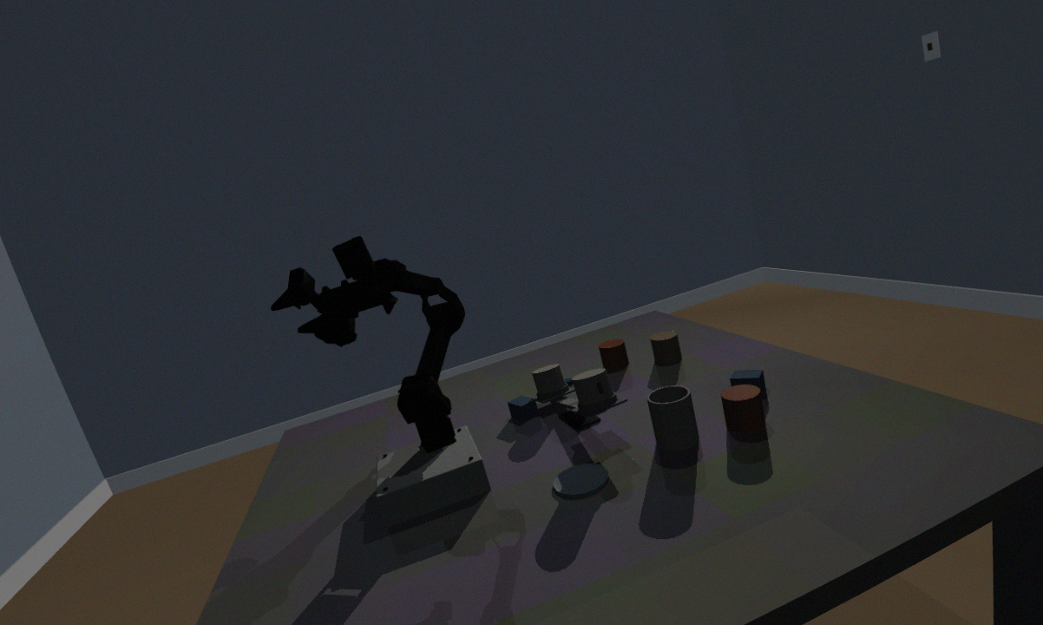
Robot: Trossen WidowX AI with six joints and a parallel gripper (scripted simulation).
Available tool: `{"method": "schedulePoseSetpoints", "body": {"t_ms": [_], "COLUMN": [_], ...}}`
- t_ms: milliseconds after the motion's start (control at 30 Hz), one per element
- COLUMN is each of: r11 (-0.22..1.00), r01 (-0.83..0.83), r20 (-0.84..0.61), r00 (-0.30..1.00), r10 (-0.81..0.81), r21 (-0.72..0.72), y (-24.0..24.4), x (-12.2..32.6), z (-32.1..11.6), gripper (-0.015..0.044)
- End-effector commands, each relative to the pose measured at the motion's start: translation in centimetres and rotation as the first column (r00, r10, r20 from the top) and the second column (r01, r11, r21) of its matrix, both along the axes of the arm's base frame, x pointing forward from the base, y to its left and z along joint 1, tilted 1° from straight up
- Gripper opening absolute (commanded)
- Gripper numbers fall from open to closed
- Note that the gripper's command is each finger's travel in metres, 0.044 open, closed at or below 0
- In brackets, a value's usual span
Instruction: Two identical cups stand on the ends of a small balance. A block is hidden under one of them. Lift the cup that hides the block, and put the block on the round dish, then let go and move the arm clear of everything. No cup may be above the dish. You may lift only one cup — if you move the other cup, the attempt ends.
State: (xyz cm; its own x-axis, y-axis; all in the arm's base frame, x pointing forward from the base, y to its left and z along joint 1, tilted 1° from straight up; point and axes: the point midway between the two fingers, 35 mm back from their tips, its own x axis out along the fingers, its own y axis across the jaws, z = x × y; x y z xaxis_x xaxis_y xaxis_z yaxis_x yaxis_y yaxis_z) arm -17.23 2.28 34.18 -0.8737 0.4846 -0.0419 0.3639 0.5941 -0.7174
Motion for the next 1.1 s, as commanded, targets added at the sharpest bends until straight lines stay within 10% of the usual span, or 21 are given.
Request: {"method": "schedulePoseSetpoints", "body": {"t_ms": [0, 1067], "r11": [1.000, 0.496], "r01": [-0.005, -0.714], "r20": [0.000, -0.037], "r00": [1.000, 0.587], "r10": [0.005, 0.809], "r21": [-0.002, -0.495], "y": [-0.1, -16.9], "x": [0.0, 3.7], "z": [0.0, -4.3], "gripper": [0.0426, 0.0440]}}
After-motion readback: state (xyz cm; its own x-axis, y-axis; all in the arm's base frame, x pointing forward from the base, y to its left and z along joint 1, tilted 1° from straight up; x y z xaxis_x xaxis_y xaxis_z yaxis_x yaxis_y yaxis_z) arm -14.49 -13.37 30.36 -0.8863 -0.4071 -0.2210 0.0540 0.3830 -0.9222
